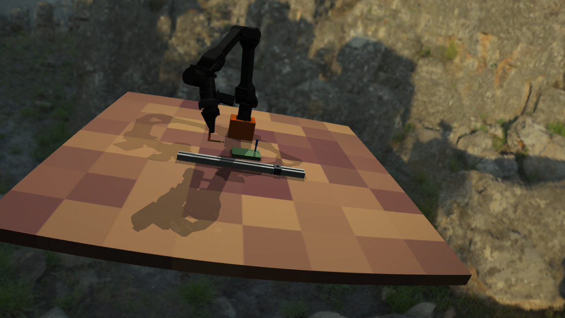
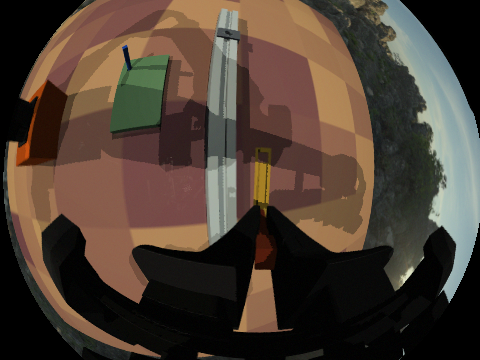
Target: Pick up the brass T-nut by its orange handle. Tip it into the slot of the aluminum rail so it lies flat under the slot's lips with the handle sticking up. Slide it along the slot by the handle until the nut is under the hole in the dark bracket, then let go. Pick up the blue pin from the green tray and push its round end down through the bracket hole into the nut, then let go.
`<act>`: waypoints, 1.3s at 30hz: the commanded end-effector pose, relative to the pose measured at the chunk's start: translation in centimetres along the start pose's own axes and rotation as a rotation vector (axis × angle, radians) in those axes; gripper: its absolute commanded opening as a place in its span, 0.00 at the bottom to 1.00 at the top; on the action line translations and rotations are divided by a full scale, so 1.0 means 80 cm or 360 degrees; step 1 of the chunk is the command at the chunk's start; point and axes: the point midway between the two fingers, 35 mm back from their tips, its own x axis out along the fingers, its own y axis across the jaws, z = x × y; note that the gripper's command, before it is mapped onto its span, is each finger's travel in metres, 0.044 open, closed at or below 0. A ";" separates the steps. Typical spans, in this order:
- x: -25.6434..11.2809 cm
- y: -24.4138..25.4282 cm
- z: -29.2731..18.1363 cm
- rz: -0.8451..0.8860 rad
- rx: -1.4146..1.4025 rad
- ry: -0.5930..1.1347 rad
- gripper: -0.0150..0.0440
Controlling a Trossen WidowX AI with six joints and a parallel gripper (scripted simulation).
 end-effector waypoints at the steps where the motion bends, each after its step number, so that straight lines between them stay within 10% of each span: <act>1: 0.000 0.002 0.002 -0.0021 -0.0009 -0.0007 0.00; 39: -0.003 0.015 0.005 -0.0215 -0.0080 0.0004 0.00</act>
